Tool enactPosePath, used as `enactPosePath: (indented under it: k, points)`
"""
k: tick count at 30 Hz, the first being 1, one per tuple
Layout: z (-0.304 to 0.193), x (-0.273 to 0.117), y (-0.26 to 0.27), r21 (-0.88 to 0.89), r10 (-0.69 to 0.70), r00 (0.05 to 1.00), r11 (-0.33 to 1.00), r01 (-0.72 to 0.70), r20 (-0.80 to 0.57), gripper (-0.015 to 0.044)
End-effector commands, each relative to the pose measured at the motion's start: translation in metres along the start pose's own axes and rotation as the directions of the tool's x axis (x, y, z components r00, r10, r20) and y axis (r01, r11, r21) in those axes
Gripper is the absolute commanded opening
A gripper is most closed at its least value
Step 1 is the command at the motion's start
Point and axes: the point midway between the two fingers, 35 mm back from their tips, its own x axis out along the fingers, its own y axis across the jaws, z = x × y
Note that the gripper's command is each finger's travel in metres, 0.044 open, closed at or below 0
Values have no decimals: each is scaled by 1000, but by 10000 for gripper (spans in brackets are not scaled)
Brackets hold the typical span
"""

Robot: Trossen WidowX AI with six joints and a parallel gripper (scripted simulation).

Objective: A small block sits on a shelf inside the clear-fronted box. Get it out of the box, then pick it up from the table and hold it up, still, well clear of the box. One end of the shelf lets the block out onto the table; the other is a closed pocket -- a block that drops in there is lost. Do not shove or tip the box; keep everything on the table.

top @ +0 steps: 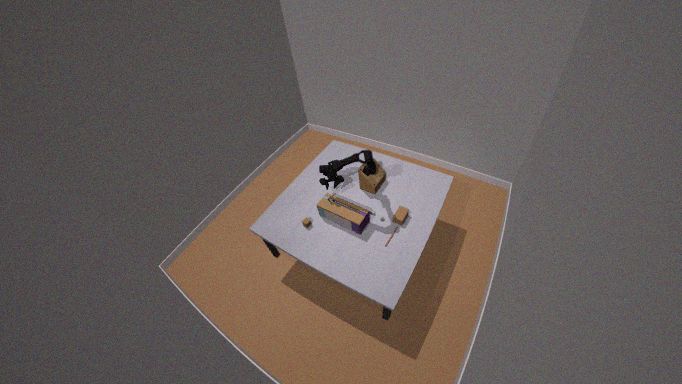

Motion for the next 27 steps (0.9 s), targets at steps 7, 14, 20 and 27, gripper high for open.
enactPosePath:
  k: [7,14,20,27]
  points:
    - [17,0,-15,878,38,993,472,84,-115,285]
    - [17,0,-15,878,38,993,472,84,-115,285]
    - [18,11,-16,878,39,993,472,82,-114,285]
    - [19,91,-44,878,37,992,471,89,-121,285]
